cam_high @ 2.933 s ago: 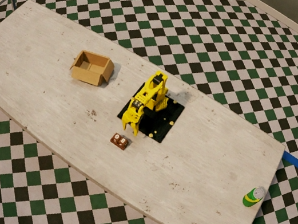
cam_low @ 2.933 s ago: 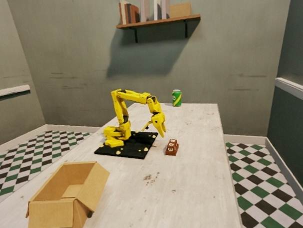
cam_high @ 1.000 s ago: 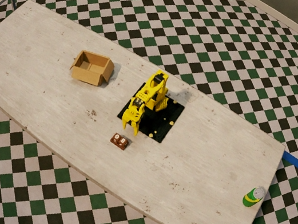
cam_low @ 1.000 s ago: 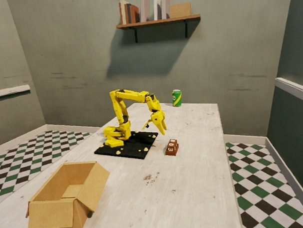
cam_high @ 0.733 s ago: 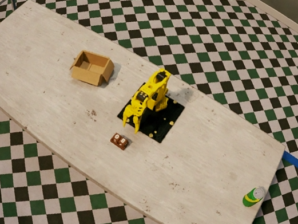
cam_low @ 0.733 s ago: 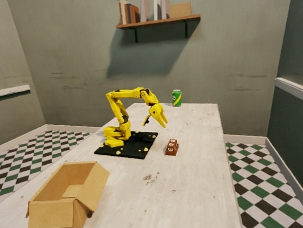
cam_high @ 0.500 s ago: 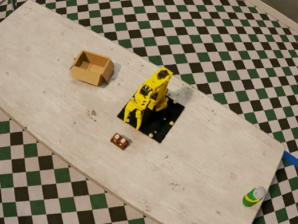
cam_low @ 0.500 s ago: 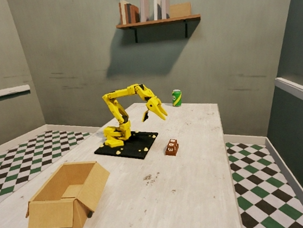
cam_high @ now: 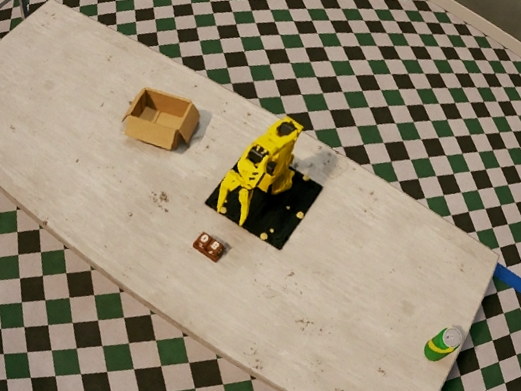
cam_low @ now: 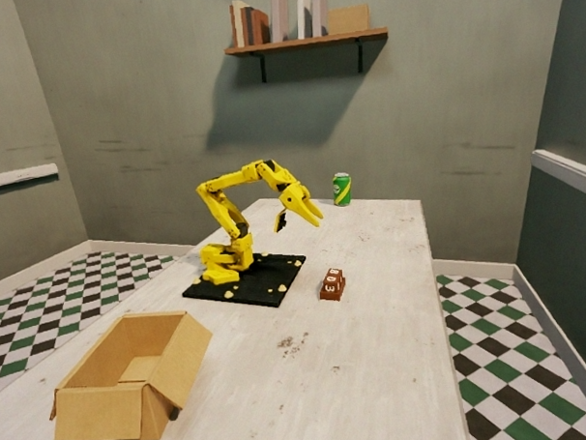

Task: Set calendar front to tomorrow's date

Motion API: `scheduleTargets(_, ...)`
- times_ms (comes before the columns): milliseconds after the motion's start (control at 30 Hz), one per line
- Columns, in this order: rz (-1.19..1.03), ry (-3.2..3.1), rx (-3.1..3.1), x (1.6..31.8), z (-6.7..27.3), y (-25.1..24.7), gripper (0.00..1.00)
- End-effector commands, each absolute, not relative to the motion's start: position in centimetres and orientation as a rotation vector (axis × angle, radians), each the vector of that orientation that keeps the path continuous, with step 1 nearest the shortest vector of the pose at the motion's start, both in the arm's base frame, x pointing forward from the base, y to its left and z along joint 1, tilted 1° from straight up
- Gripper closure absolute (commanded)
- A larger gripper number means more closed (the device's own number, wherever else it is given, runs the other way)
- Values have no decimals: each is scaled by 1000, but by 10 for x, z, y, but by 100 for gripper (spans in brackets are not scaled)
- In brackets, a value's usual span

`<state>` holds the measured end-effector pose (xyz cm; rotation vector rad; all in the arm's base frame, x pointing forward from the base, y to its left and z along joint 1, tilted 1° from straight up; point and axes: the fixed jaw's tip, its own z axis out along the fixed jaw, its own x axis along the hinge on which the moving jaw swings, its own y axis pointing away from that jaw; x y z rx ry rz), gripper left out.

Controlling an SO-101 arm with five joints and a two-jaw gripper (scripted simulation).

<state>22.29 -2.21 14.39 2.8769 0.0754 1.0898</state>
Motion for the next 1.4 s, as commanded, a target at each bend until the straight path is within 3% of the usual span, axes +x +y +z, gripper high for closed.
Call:
scheduleTargets(0, 1080, 62, 2892, 221, 143, -20, 65)
scheduleTargets(467, 1055, -238, 2959, 222, 144, -23, 65)
scheduleTargets(1367, 815, -1644, 2806, 226, 148, -32, 65)
